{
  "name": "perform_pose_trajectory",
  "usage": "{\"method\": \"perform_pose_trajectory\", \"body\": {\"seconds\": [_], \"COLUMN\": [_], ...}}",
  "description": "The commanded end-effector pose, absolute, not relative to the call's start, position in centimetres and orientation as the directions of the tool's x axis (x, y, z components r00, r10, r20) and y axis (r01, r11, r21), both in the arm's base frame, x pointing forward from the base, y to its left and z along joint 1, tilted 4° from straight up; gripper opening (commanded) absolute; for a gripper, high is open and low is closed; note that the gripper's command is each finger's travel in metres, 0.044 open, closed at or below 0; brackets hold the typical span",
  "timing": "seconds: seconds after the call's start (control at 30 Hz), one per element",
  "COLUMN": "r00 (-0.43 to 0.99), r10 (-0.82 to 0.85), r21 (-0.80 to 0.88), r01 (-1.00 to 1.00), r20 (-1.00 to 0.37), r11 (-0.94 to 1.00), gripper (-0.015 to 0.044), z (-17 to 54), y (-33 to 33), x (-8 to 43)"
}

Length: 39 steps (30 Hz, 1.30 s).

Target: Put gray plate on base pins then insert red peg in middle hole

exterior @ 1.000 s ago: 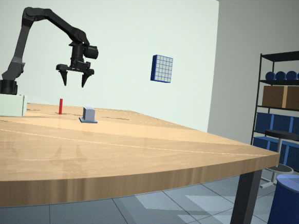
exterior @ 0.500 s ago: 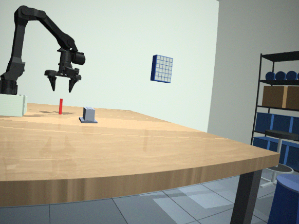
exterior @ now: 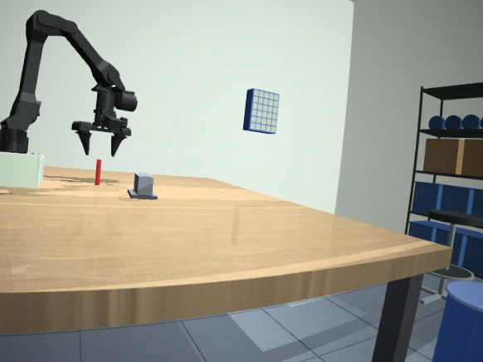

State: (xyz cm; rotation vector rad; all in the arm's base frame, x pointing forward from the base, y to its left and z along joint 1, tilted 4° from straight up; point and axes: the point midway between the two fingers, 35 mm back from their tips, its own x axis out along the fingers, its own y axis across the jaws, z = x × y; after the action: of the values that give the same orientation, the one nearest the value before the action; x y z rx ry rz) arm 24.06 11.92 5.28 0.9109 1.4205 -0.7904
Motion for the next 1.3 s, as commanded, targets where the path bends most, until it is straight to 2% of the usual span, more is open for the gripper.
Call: {"method": "perform_pose_trajectory", "body": {"seconds": [0.0,0.93,1.27], "r00": [0.013,0.012,0.012], "r10": [0.073,0.073,0.073], "r21": [0.045,0.044,0.044], "r01": [0.888,0.888,0.888], "r20": [-0.997,-0.997,-0.997], "r11": [0.457,0.457,0.457], "gripper": [0.0440,0.0440,0.0177], "z": [4.5,0.1,0.1], "y": [11.9,12.1,12.1], "x": [23.9,23.8,23.8]}}
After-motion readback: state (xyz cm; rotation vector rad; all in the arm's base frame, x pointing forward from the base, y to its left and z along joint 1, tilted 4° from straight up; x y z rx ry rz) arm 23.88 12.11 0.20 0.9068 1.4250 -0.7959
